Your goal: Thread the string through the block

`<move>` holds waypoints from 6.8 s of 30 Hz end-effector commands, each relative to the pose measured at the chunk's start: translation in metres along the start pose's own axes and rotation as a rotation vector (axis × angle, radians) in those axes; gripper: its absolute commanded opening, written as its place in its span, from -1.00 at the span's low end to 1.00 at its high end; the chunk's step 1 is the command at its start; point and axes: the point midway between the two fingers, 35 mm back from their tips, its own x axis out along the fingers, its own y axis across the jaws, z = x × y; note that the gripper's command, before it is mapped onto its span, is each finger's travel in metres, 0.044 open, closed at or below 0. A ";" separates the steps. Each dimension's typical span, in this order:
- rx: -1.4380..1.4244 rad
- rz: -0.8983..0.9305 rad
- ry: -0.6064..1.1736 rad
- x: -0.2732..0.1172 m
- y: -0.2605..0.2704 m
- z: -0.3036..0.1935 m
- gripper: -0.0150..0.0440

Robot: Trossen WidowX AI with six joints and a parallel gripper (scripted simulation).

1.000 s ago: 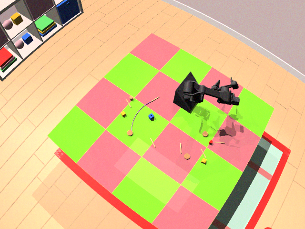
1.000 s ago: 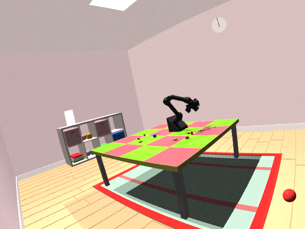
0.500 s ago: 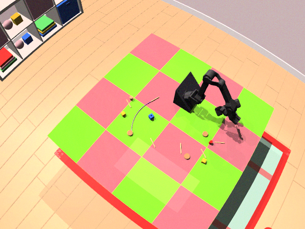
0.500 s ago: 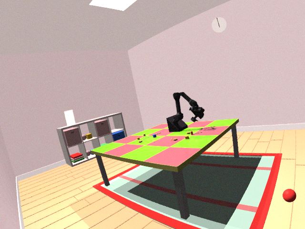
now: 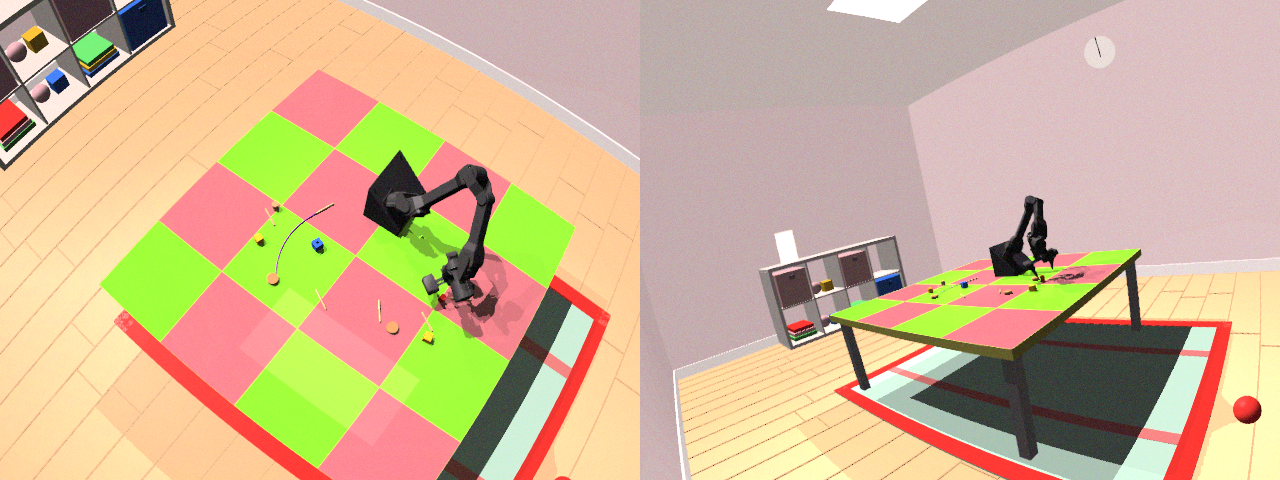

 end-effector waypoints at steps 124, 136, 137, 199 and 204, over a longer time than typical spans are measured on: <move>2.900 0.067 -0.342 -0.090 -0.340 -0.304 0.34; 2.900 0.068 -0.342 -0.070 -0.345 -0.302 0.34; 2.900 0.068 -0.342 -0.069 -0.345 -0.302 0.34; 2.895 0.062 -0.340 -0.061 -0.346 -0.302 -0.49; 2.904 -0.057 -0.346 -0.060 -0.345 -0.297 -0.49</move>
